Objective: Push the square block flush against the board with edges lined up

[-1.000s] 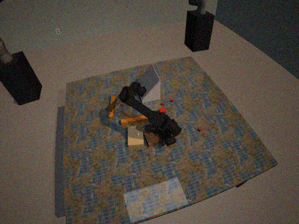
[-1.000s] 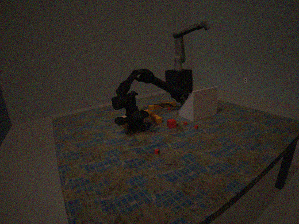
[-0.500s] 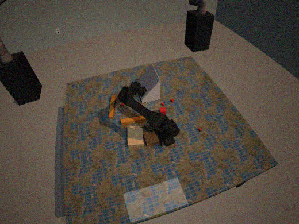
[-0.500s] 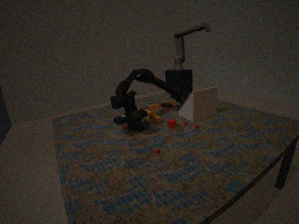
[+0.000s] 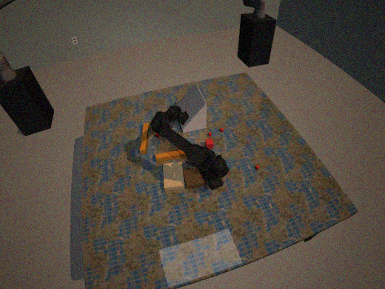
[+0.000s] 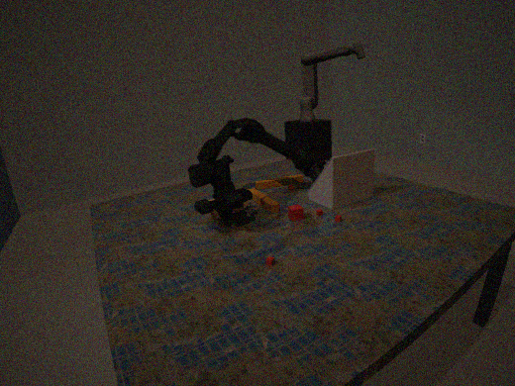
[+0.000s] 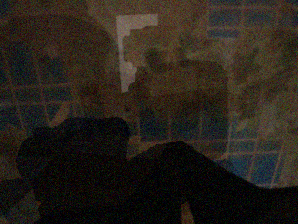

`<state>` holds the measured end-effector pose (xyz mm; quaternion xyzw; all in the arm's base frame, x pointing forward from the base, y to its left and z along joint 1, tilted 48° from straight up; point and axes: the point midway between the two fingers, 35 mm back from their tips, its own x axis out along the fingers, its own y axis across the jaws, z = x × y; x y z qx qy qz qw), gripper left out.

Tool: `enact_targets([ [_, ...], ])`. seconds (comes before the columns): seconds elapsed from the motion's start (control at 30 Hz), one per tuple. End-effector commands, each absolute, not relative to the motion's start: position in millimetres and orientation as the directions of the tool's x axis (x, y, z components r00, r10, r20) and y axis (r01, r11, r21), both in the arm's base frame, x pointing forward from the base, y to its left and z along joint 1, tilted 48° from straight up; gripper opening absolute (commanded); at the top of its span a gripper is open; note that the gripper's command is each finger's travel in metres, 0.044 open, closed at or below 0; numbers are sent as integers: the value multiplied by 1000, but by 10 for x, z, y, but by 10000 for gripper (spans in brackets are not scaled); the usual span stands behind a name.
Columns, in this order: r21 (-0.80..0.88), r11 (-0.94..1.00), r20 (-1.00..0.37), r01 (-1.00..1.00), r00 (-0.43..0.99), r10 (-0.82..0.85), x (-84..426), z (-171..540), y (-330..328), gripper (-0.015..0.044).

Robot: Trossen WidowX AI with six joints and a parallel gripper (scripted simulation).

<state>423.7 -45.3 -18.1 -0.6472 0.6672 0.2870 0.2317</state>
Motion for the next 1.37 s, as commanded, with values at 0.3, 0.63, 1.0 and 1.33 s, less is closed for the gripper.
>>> enact_targets([
  [0.3,80,13,-674,-997,-64,-736,4234,-70,-617,0],
  [0.63,80,13,-674,-997,-64,-736,4230,-16,-666,0],
  [1.0,80,13,-674,-997,-64,-736,4228,2,-683,0],
  [1.33,80,13,-675,-997,-64,-735,4231,-115,-575,0],
])
